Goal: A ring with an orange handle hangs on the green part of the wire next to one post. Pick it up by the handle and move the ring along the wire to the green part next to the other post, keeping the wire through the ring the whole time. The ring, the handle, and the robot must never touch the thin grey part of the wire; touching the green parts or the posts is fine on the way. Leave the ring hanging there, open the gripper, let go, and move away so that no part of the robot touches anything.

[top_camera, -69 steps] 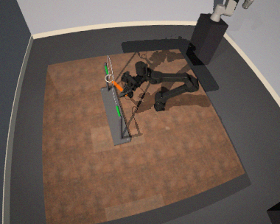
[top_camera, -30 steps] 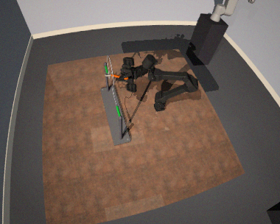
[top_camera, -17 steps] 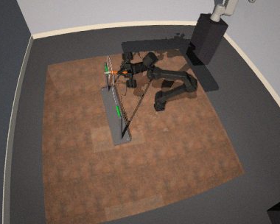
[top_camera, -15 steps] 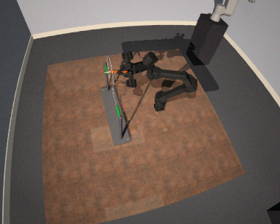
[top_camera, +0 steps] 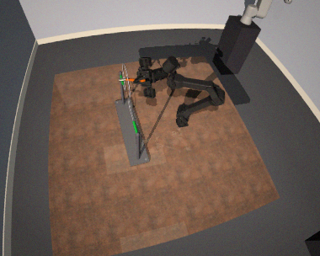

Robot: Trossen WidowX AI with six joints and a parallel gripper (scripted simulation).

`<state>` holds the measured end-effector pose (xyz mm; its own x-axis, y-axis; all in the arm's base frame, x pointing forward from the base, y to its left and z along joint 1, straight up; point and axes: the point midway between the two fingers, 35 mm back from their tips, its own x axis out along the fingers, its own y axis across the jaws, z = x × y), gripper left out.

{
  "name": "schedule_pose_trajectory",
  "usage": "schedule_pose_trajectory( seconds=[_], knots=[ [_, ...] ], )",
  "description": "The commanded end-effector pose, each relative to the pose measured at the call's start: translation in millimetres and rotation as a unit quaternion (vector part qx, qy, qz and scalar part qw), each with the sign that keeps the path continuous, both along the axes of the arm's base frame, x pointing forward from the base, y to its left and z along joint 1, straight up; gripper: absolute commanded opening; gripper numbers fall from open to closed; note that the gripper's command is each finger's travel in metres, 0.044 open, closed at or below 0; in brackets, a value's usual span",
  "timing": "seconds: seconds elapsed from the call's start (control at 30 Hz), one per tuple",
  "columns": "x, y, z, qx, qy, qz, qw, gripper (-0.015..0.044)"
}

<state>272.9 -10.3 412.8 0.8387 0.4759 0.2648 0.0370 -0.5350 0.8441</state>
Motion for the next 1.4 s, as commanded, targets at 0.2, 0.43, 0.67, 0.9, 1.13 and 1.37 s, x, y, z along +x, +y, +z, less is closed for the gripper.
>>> schedule_pose_trajectory(
  seconds=[0.2,0.43,0.67,0.9,1.13,1.37],
  knots=[
    [-0.8,1.1,0.9,-0.060,-0.006,0.000,0.998,-0.0150],
    [-0.8,2.1,-1.2,-0.099,-0.008,0.000,0.995,-0.0150],
    [-0.8,2.9,-3.3,-0.138,-0.009,0.001,0.990,-0.0150],
    [-0.8,3.5,-5.5,-0.176,-0.010,0.001,0.984,-0.0150],
    [-0.8,4.0,-7.6,-0.213,-0.010,0.001,0.977,-0.0150],
    [-0.8,4.3,-9.9,-0.251,-0.011,0.001,0.968,-0.0150]
  ],
)
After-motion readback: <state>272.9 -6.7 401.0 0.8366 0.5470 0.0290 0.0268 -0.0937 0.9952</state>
